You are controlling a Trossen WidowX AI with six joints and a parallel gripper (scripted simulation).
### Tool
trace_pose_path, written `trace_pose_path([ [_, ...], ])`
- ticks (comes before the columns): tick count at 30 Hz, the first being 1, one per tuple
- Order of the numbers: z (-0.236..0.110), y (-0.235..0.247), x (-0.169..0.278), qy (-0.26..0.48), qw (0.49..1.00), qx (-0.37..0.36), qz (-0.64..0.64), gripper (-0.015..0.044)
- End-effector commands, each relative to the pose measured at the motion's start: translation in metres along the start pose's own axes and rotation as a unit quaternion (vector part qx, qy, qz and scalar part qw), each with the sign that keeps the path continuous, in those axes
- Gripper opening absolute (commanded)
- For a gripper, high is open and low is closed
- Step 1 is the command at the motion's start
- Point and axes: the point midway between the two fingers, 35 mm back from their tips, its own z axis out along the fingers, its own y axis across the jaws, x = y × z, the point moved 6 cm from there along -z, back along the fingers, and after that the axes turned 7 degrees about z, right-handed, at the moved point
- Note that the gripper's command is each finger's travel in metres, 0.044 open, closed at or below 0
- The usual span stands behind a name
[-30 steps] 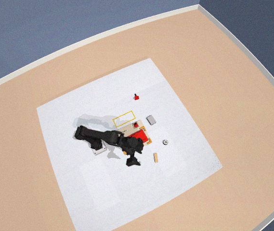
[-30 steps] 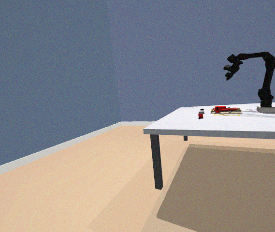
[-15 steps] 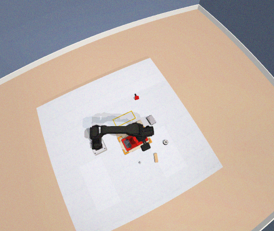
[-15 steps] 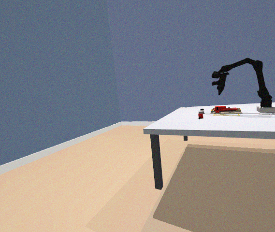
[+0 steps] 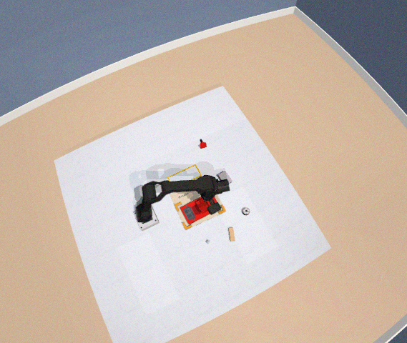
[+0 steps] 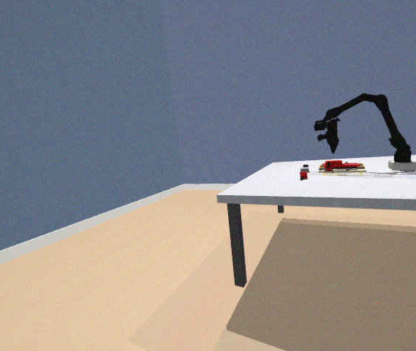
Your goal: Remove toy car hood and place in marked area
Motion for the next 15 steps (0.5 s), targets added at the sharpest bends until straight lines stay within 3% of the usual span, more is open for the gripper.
trace_pose_path([
  [1, 0.002, 0.001, 0.000, -0.001, 1.000, -0.002, 0.003, 0.0440],
  [15, 0.013, 0.002, 0.000, -0.001, 1.000, -0.002, 0.003, 0.0440],
])
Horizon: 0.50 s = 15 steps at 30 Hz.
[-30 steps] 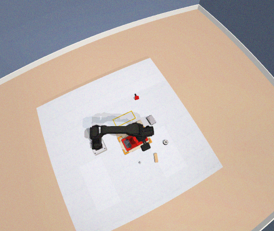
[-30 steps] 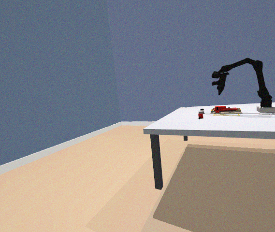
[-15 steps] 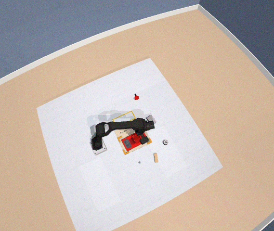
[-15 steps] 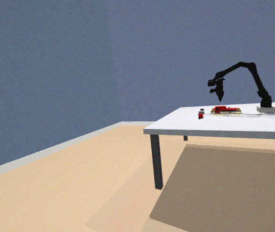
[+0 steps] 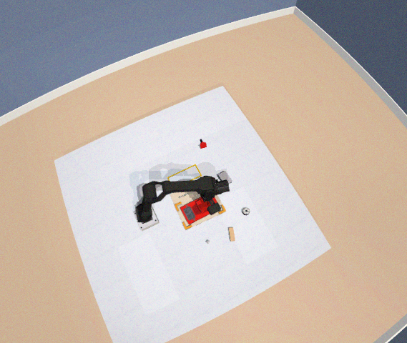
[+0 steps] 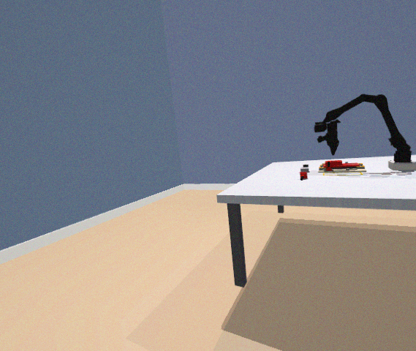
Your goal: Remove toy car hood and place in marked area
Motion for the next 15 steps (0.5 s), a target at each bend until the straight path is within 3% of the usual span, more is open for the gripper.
trace_pose_path([
  [1, 0.004, 0.000, 0.000, 0.000, 1.000, -0.002, 0.003, 0.0440],
  [15, 0.014, 0.001, 0.000, 0.000, 1.000, -0.002, 0.003, 0.0440],
])
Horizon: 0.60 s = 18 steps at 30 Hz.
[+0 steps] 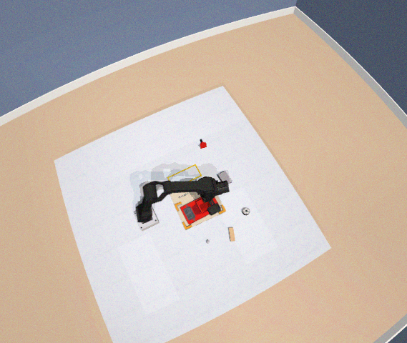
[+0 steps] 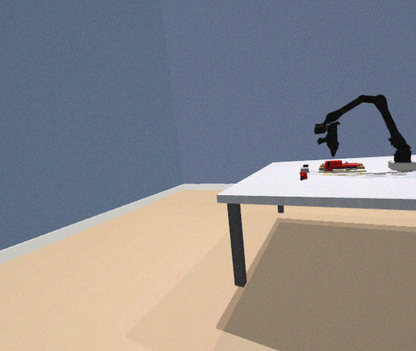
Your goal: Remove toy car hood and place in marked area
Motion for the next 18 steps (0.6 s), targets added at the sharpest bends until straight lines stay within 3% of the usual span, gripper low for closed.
trace_pose_path([
  [1, 0.004, 0.000, 0.000, 0.000, 1.000, -0.002, 0.003, 0.0440],
  [18, 0.017, 0.001, 0.001, 0.000, 1.000, -0.002, 0.003, 0.0440],
])
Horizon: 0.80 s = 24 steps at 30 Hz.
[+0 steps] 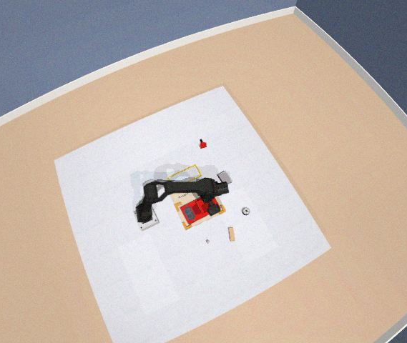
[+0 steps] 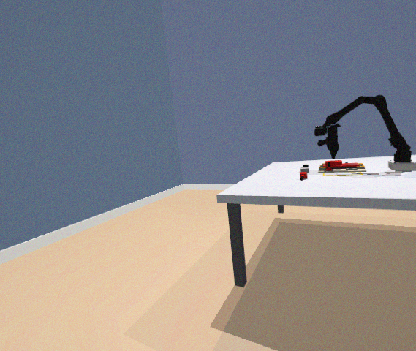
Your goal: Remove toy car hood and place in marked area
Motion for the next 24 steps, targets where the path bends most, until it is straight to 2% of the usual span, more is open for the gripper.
trace_pose_path([
  [1, 0.004, 0.001, 0.000, 0.000, 1.000, -0.002, 0.003, 0.0440],
  [24, 0.018, 0.001, 0.002, 0.000, 1.000, -0.002, 0.003, 0.0440],
])
